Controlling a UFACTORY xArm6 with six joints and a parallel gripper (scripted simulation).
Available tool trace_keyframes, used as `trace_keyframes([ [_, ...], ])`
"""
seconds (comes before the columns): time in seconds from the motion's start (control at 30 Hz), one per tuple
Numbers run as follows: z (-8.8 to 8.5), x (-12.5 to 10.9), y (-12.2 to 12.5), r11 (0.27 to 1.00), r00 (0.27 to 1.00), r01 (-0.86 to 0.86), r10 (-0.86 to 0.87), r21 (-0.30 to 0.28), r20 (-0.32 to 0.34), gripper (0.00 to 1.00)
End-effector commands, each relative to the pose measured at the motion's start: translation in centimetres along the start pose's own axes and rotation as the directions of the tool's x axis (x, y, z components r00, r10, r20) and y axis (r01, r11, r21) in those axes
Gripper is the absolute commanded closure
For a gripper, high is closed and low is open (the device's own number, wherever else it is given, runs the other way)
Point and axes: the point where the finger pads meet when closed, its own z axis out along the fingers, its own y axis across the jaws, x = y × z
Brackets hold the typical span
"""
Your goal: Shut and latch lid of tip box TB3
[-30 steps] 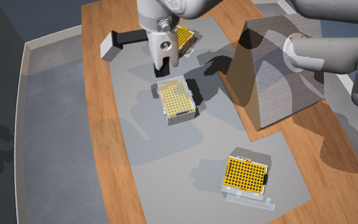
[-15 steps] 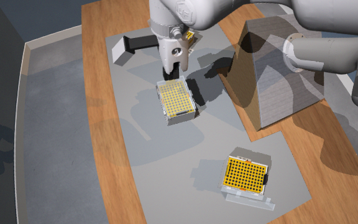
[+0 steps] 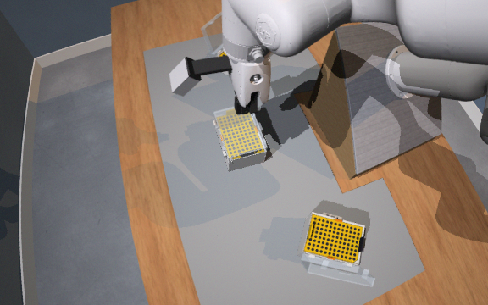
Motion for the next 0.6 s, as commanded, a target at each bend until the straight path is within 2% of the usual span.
trace_keyframes([
  [0.0, 1.0, -0.9, 0.0, 1.0, 1.0, 0.002, -0.002, -0.001, -0.005, 1.0],
  [0.37, 2.7, -2.5, 0.0, 1.0, 1.0, 0.001, -0.002, -0.001, -0.005, 1.0],
  [0.57, 2.8, -2.6, 0.0, 1.0, 1.0, 0.001, -0.002, -0.001, -0.005, 1.0],
])
